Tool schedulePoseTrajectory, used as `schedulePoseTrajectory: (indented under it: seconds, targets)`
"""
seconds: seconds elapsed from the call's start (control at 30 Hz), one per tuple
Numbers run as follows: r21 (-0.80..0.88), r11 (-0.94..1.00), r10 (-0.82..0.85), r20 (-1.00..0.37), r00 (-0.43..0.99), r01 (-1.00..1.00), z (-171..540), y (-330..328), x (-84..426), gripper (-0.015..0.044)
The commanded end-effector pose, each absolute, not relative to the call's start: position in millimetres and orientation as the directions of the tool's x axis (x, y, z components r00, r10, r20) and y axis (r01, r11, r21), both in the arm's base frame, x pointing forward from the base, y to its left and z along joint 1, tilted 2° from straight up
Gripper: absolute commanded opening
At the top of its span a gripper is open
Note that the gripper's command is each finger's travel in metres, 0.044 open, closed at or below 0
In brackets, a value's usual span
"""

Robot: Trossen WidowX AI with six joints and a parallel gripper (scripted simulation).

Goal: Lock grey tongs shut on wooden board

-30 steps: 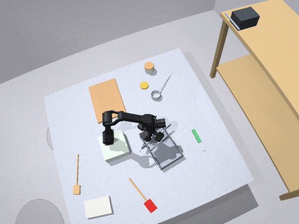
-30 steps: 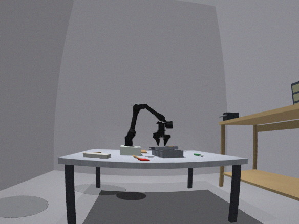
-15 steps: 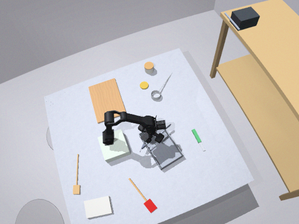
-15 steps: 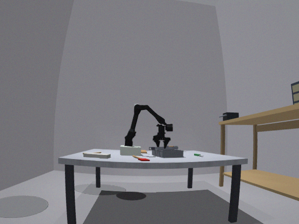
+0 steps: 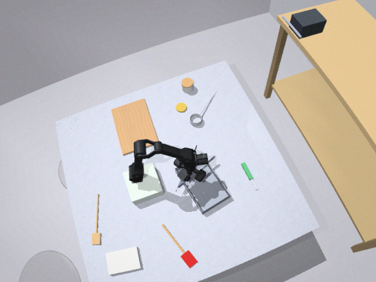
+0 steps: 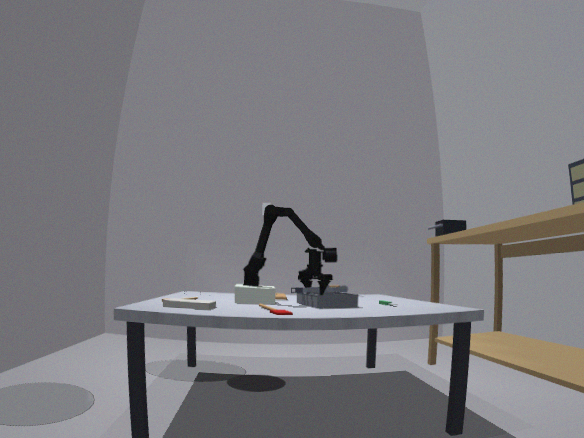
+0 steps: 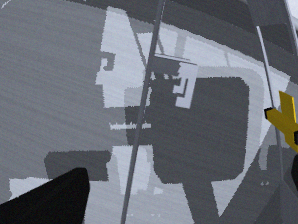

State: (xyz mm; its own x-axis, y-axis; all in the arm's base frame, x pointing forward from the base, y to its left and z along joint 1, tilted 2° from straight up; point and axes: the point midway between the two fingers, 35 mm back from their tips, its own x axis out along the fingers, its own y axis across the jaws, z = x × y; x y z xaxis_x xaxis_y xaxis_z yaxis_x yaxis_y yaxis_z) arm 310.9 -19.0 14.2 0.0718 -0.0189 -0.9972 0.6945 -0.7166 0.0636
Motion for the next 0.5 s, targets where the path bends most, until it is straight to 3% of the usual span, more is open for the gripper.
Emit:
schedulePoseTrajectory:
  seconds: [0.0, 0.2, 0.3, 0.47]
  targets:
    - [0.057, -0.713, -0.017, -0.998, 0.063, 0.699, 5.8, -18.7, 309.4, 0.0440]
    - [0.056, -0.713, -0.017, -0.998, 0.063, 0.699, 0.2, -18.7, 308.7, 0.0440]
    - [0.061, -0.717, -0.019, -0.997, 0.069, 0.695, 4.1, -18.9, 309.5, 0.0361]
    - [0.061, -0.717, -0.019, -0.997, 0.069, 0.695, 4.1, -18.9, 309.5, 0.0328]
